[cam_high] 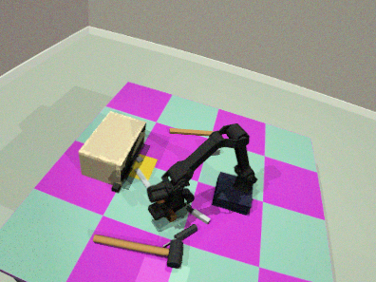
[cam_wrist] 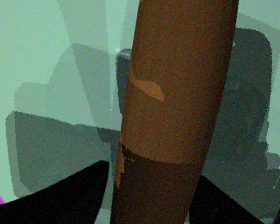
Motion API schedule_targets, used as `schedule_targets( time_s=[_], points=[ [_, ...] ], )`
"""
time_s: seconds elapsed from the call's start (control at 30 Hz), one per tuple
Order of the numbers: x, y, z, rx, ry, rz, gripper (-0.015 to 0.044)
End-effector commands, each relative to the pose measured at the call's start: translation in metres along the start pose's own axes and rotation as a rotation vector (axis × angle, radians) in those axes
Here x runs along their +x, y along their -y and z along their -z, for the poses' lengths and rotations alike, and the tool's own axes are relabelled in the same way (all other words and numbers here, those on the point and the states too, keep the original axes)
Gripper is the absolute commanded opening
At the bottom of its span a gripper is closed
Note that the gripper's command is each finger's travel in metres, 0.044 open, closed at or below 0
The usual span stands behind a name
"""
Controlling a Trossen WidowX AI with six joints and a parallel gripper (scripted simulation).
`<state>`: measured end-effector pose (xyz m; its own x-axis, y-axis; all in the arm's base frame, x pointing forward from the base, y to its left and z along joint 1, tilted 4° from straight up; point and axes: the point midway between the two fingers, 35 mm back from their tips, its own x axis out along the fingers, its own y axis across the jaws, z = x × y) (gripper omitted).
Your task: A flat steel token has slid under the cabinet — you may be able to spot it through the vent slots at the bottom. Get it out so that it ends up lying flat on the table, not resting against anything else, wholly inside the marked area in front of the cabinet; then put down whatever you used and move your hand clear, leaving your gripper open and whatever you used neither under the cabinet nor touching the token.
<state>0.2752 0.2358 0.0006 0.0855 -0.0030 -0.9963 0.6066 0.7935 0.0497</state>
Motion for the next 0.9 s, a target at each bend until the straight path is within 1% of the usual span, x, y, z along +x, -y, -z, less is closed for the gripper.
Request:
schedule_targets(
  time_s=[0.0,0.2,0.3,0.33,0.87],
  points=[
    [0.000,0.000,0.000,0.000,0.000,0.000,0.0125],
    [0.000,0.000,0.000,0.000,0.000,0.000,0.0085],
    [0.000,0.000,0.000,0.000,0.000,0.000,0.0006],
    [0.000,0.000,0.000,0.000,0.000,0.000,0.0000],
    [0.000,-0.001,-0.022,-0.007,0.004,0.001,0.0000]
  ],
)
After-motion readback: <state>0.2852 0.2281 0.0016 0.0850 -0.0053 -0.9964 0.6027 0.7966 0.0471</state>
